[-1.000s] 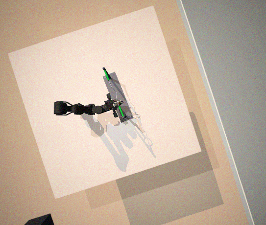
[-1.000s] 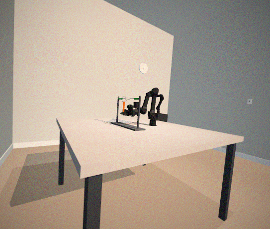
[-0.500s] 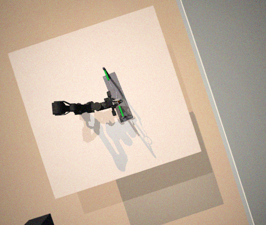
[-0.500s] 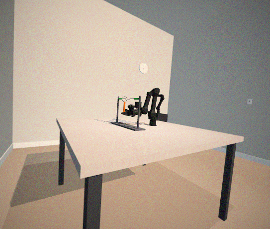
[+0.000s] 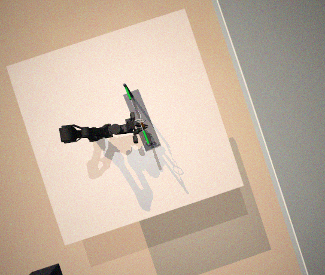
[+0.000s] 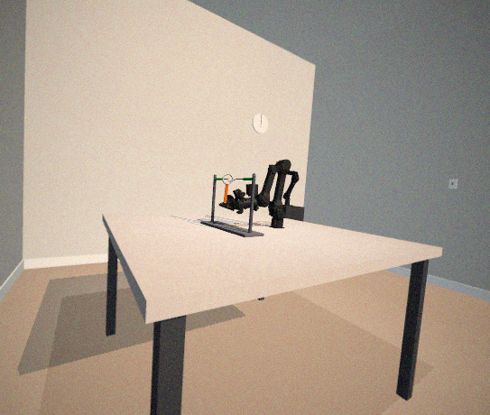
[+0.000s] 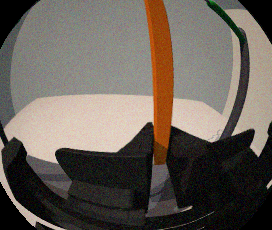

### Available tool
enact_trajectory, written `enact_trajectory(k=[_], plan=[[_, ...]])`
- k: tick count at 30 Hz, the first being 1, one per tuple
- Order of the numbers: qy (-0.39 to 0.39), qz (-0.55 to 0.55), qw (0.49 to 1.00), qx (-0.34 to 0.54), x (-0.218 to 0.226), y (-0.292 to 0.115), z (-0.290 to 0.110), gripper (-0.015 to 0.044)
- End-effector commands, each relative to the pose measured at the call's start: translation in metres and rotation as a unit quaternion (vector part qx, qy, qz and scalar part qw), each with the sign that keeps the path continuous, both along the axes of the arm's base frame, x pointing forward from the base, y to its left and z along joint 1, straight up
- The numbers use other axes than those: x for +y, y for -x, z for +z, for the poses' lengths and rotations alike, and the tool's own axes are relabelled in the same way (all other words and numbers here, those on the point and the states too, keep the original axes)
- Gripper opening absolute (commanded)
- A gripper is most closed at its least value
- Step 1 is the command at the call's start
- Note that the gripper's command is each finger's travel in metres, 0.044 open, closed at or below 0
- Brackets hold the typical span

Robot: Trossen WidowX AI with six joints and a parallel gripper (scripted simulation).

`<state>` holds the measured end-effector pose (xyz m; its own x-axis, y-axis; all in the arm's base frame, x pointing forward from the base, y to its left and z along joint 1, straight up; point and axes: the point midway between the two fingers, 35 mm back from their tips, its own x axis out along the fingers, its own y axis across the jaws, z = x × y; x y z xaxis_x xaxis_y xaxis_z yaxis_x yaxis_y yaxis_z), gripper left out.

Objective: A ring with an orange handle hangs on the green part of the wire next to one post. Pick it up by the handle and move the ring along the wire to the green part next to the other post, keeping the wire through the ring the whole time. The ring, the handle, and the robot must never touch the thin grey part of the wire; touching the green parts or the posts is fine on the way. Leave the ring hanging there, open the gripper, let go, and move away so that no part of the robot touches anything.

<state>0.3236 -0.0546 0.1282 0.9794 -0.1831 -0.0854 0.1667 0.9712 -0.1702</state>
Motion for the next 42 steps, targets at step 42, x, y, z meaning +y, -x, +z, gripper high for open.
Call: enact_trajectory(k=[42], plan=[[-0.106, 0.176, 0.978, 0.031, 0.066, -0.005, -0.013, -0.015]])
